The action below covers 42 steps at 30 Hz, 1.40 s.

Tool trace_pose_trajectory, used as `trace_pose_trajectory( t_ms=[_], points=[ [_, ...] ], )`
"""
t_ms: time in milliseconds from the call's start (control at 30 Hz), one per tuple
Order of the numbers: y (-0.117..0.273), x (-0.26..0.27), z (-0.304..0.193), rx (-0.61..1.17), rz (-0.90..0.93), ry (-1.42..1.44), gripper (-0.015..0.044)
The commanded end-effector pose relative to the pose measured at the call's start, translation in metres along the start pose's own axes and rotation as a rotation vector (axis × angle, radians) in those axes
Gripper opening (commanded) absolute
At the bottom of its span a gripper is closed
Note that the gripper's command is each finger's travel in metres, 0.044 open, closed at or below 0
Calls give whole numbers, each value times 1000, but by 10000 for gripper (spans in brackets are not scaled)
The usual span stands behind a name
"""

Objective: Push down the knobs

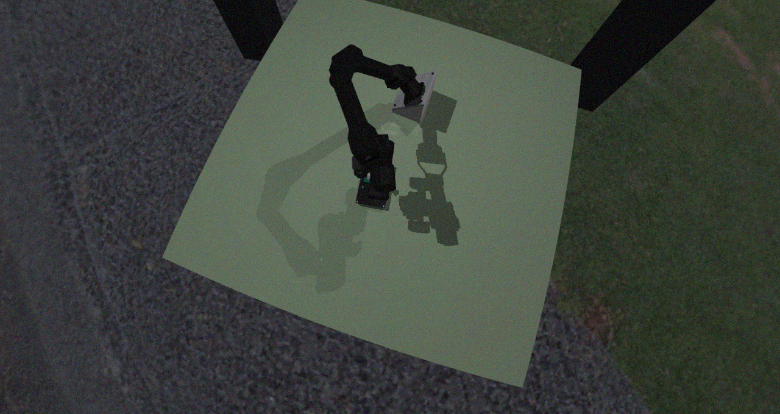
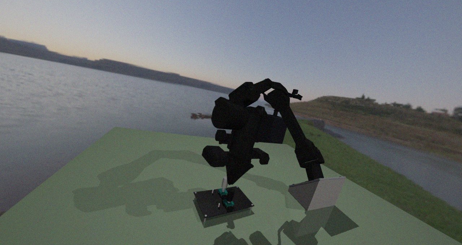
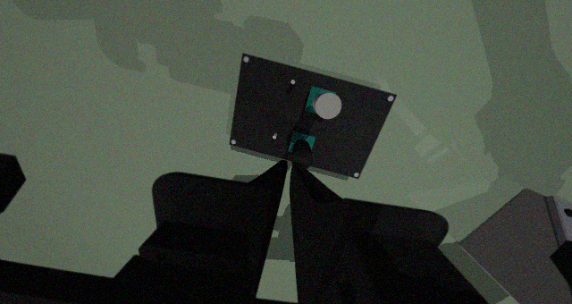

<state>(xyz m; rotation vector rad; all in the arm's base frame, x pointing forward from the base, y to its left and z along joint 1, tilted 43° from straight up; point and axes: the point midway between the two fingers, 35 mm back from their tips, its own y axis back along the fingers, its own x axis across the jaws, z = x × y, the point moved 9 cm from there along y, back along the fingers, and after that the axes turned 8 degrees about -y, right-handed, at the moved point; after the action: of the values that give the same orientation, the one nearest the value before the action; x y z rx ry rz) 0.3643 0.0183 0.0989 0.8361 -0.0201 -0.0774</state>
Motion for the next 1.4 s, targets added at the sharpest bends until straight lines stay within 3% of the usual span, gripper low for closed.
trace_pose_trajectory(
  t_ms=[0, 1367],
  points=[
    [4, 1, 4, -2, 10, 147, 0],
    [18, 0, 26, 23, -24, 1562, 0]
  ],
)
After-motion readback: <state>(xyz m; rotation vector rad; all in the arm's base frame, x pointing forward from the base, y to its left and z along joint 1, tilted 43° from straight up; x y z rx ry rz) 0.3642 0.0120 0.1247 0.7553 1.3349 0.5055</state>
